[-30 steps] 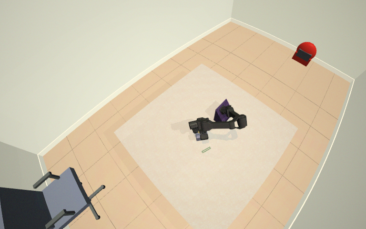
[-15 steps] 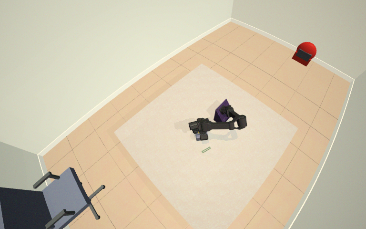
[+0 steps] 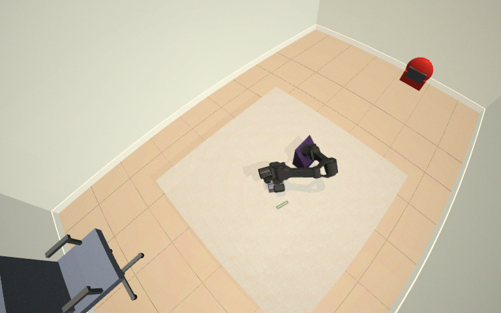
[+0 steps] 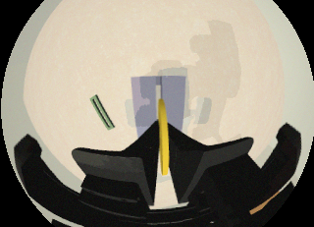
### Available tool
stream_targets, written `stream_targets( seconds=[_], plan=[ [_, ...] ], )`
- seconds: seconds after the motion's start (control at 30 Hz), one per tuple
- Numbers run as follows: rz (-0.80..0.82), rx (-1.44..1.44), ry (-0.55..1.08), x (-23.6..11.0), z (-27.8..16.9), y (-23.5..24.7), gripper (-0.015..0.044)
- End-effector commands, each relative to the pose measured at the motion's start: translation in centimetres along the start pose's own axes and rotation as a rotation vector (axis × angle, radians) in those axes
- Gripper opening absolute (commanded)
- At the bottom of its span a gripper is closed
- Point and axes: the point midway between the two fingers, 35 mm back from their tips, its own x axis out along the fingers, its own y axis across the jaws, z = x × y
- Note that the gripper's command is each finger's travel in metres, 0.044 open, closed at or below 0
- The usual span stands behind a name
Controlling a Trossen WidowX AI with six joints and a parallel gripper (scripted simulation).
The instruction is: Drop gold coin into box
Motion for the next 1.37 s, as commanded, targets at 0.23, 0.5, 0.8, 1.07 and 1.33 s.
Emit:
stream_targets(
  seconds=[0.23,0.5,0.8,1.07,1.33],
  plan=[
    [0.0,0.0,0.0,0.1,0.0,0.0,0.0157],
    [0.0,0.0,0.0,0.1,0.0,0.0,0.0161],
    [-0.001,0.001,0.0,-1.7,0.0,0.0,0.0371],
    [0.004,0.004,0.005,-5.6,-0.3,-0.1,0.044],
    [0.004,0.004,0.005,-5.6,-0.3,-0.1,0.044]
  ],
)
